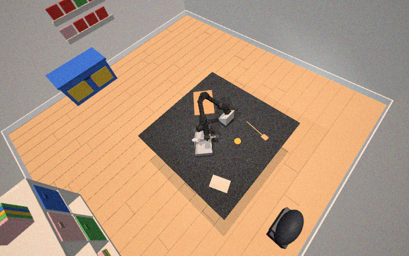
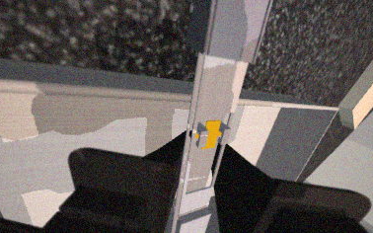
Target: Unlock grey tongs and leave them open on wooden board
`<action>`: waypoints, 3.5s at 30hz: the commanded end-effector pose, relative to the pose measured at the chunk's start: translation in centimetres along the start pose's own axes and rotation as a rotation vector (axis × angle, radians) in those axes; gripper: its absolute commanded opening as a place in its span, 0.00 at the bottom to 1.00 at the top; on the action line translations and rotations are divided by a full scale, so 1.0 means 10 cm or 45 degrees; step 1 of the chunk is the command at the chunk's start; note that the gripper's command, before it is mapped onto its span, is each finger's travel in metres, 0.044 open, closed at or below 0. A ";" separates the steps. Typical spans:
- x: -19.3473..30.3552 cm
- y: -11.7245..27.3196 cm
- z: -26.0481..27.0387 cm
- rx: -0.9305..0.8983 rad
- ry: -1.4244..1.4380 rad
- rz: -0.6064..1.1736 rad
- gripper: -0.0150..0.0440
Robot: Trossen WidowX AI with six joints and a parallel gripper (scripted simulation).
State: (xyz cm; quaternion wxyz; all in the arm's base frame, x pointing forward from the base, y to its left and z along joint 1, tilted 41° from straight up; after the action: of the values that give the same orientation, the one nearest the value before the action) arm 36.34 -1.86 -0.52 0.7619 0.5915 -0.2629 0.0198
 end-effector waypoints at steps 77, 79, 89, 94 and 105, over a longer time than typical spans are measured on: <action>0.22 0.75 -0.18 -0.658 -1.012 0.062 0.00; 0.25 0.77 -0.14 -0.657 -1.115 0.088 0.00; 0.36 0.87 0.06 -0.644 -1.632 0.222 0.00; 0.40 0.92 0.16 -0.632 -1.887 0.290 0.00; 0.50 1.03 0.39 -0.586 -2.448 0.447 0.00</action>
State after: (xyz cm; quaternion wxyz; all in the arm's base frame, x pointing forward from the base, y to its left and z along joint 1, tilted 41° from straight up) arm 35.82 -3.24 10.78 0.3571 0.1698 -0.8277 -0.3982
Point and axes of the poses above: the point midway between the two fingers, 35 mm back from their tips, its own y axis back along the fingers, its own z axis across the jaws, x = y × z, the point moved 3 cm from there along y, back along the fingers, and after that the axes turned 15 degrees about y, right-handed, at the moved point
